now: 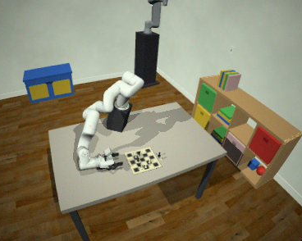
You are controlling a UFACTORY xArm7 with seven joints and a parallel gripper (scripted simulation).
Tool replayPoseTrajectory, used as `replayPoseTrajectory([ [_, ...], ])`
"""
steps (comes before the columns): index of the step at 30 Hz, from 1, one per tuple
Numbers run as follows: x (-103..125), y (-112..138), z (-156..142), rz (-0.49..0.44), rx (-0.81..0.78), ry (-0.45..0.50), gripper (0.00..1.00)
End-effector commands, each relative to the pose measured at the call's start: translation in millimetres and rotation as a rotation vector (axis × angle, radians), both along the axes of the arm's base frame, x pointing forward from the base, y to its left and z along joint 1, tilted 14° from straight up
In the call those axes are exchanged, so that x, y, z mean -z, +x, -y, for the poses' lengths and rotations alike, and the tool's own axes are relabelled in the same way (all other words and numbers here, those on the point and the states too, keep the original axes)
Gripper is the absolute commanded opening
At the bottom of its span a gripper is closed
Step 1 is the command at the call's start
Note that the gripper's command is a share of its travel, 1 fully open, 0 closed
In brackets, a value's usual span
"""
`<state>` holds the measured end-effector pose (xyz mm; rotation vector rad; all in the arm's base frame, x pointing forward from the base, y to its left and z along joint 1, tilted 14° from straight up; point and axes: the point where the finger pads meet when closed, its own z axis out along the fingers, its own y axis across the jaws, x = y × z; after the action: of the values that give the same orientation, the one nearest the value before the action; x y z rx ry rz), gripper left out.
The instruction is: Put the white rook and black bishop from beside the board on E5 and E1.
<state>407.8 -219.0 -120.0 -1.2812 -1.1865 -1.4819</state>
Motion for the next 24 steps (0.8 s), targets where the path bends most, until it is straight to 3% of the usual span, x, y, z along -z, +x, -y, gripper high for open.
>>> replayPoseTrajectory([
  [1,-1,0,2,0.002,0.002,-0.003,1.00],
  [17,-2,0,2,0.002,0.002,-0.003,1.00],
  [24,-20,-3,5,0.002,0.001,-0.003,1.00],
])
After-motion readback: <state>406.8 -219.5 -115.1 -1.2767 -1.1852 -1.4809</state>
